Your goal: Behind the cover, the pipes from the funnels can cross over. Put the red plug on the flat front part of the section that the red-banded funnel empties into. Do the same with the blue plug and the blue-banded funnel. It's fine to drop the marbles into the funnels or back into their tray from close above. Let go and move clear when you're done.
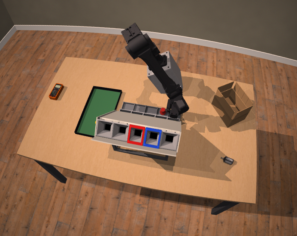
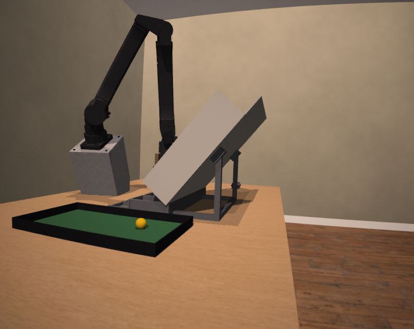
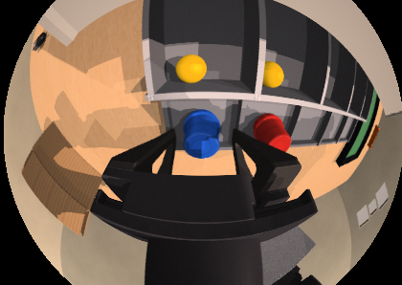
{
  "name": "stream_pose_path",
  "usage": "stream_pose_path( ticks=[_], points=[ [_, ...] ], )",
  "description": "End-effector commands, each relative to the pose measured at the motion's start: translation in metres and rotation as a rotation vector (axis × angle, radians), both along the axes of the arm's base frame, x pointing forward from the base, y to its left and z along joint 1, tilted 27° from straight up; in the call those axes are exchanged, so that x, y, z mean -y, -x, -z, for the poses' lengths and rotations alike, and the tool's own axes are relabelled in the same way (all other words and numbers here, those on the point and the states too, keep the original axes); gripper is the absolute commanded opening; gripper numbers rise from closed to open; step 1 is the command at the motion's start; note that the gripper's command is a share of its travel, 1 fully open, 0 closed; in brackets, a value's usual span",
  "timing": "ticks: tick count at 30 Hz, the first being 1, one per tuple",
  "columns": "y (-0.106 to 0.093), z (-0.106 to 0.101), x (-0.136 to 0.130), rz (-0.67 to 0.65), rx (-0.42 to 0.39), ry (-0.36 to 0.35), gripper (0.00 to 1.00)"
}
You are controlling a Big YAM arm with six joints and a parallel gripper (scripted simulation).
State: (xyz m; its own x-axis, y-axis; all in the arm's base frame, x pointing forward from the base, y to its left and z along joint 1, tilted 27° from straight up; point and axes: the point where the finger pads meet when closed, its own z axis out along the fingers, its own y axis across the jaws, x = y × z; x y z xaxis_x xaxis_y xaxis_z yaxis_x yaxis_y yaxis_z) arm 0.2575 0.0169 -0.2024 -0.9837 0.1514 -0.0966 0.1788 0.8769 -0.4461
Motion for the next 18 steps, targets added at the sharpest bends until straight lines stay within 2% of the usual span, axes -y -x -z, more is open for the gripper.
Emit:
stream_pose_path(
  ticks=[1,18],
  points=[
    [-0.01,0.0,-0.004,-0.013,0.021,-0.007,0.59],
    [-0.004,-0.012,-0.01,-0.01,0.016,-0.005,0.59]
  ],
)
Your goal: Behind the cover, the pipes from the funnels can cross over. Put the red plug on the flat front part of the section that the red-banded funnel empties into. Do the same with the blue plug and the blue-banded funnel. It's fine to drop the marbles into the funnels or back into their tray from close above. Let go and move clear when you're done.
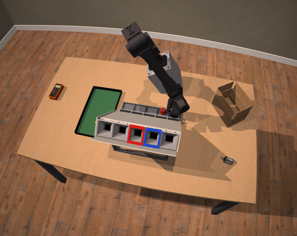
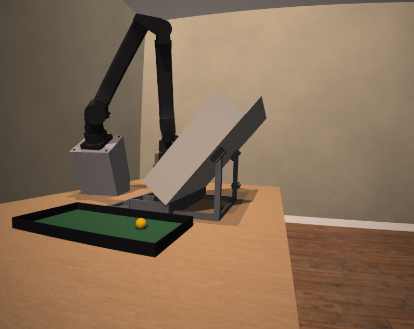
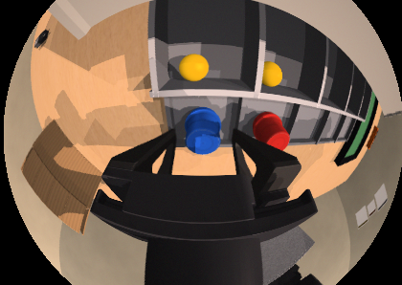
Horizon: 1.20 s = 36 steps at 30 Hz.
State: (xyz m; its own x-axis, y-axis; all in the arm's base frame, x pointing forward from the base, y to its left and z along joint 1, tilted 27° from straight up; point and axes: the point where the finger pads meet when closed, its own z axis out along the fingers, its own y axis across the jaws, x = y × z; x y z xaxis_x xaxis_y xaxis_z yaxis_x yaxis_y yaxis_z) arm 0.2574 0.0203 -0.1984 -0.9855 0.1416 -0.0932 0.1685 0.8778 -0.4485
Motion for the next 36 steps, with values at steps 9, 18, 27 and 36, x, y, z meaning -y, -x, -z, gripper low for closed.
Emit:
stream_pose_path(
  ticks=[9,18,27,36],
  points=[
    [-0.004,-0.017,-0.011,0.0,0.019,-0.008,0.59],
    [-0.001,-0.024,-0.013,0.003,0.015,-0.006,0.59],
    [-0.004,-0.027,-0.014,0.008,0.02,-0.008,0.59],
    [-0.004,-0.028,-0.017,0.0,0.02,-0.008,0.59]
  ],
)
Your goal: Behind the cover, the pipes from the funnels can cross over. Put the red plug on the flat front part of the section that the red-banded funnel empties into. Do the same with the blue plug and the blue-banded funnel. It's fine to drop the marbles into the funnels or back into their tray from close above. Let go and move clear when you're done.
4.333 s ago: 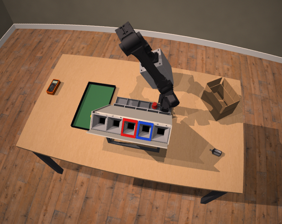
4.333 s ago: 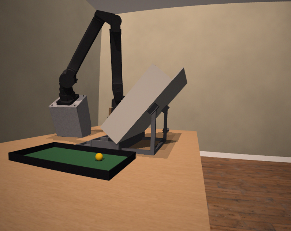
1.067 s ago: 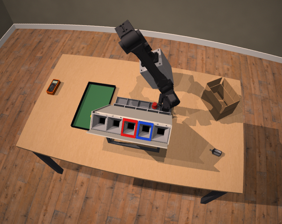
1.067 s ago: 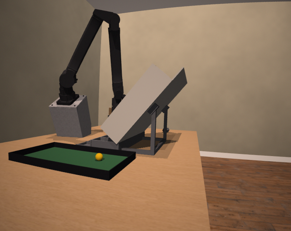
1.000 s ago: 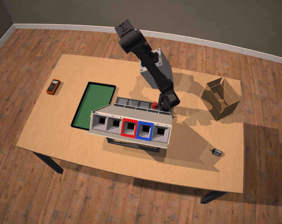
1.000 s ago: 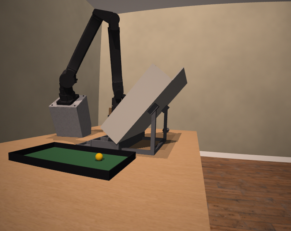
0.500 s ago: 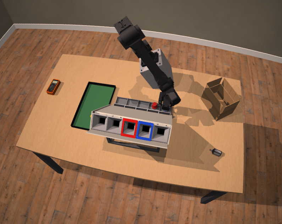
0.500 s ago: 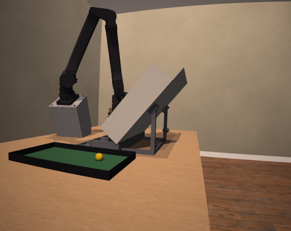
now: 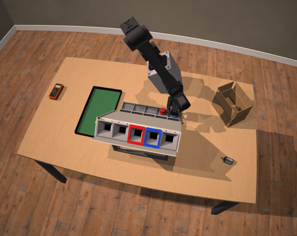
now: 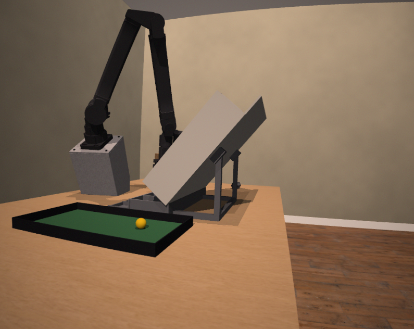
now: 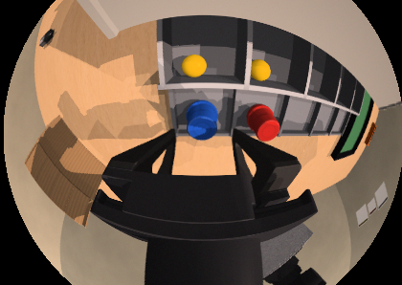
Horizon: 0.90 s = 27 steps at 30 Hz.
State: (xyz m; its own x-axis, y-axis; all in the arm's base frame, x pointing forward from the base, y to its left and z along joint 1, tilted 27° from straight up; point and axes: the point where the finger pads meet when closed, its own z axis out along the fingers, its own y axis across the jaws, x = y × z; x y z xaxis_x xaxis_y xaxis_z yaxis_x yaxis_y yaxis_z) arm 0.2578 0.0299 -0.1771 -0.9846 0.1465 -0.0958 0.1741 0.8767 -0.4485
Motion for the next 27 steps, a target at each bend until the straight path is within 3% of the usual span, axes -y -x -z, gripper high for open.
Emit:
stream_pose_path(
  ticks=[1,6,14,22,27],
  points=[
    [-0.003,-0.008,-0.008,-0.005,0.017,-0.008,0.59],
    [-0.001,-0.021,-0.014,-0.005,0.014,-0.008,0.59],
    [-0.015,-0.063,-0.043,-0.004,0.041,-0.023,0.59],
    [-0.015,-0.085,-0.055,-0.004,0.044,-0.025,0.59],
    [-0.014,-0.083,-0.048,0.015,0.03,-0.015,0.59]
  ],
)
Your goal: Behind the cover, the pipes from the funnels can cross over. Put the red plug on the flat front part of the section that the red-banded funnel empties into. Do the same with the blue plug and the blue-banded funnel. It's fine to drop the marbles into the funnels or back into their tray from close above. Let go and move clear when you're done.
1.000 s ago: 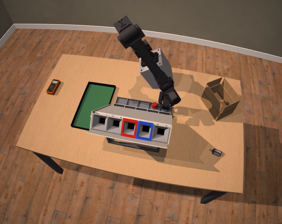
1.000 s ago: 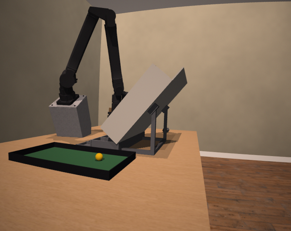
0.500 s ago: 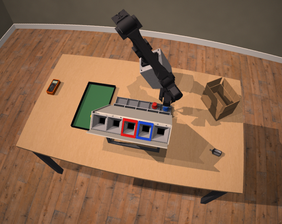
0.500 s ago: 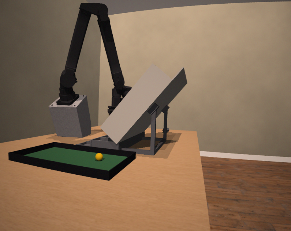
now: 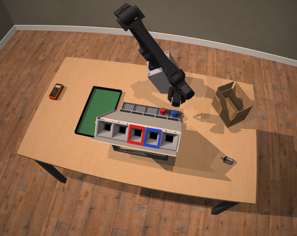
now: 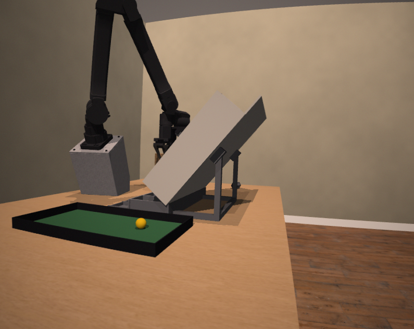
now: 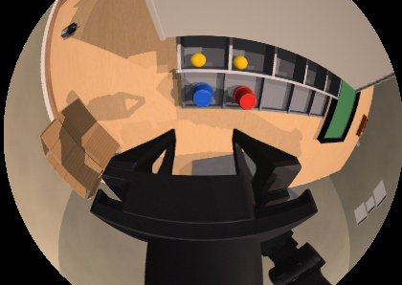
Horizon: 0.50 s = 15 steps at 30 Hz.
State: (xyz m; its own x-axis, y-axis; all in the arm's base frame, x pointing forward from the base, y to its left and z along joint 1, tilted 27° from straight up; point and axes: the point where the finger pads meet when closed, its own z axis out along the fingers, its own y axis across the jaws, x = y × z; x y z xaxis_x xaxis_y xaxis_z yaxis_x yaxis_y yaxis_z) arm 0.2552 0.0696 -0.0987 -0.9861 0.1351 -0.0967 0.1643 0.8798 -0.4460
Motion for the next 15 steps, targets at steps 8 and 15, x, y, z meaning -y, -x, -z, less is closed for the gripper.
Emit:
stream_pose_path(
  ticks=[8,15],
  points=[
    [-0.0164,-0.0033,-0.0091,0.026,0.03,-0.014,0.59],
    [-0.0164,-0.0033,-0.0091,0.026,0.03,-0.014,0.59]
  ],
)
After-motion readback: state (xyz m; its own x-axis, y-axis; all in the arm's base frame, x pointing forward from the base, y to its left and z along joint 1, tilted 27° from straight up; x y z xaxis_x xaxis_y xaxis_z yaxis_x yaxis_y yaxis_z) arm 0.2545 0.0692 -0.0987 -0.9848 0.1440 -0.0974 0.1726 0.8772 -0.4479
